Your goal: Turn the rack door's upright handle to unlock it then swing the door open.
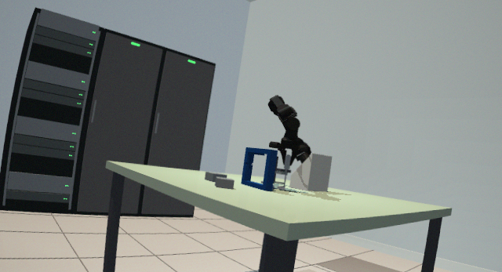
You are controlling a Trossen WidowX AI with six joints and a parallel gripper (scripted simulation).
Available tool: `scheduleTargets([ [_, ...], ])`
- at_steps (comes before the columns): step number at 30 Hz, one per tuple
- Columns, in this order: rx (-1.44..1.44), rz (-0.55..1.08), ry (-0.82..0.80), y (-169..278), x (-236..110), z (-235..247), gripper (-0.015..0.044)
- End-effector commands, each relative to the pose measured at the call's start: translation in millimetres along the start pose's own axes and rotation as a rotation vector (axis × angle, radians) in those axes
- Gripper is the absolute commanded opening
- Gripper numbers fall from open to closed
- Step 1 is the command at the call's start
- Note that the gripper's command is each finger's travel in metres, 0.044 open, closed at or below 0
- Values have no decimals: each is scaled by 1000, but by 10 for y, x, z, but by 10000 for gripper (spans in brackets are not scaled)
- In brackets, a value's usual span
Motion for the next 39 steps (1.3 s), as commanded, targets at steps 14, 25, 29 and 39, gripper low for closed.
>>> scheduleTargets([
  [14, 285, 1, -3, -83, 4, 344, 24],
  [25, 463, 1, -4, -186, 0, 560, 24],
  [29, 534, 1, -5, -238, -1, 642, 24],
  [39, 710, 1, -6, -391, -6, 822, 24],
])
Point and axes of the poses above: the point midway between the two fingers, 35 mm back from their tips, its own x axis out along the fingers, its own z axis across the jaws, y = z × x, the point moved 4 cm from there along -x, back along the fingers, and after that the axes turned 6 degrees about x, right-handed, at the moved point
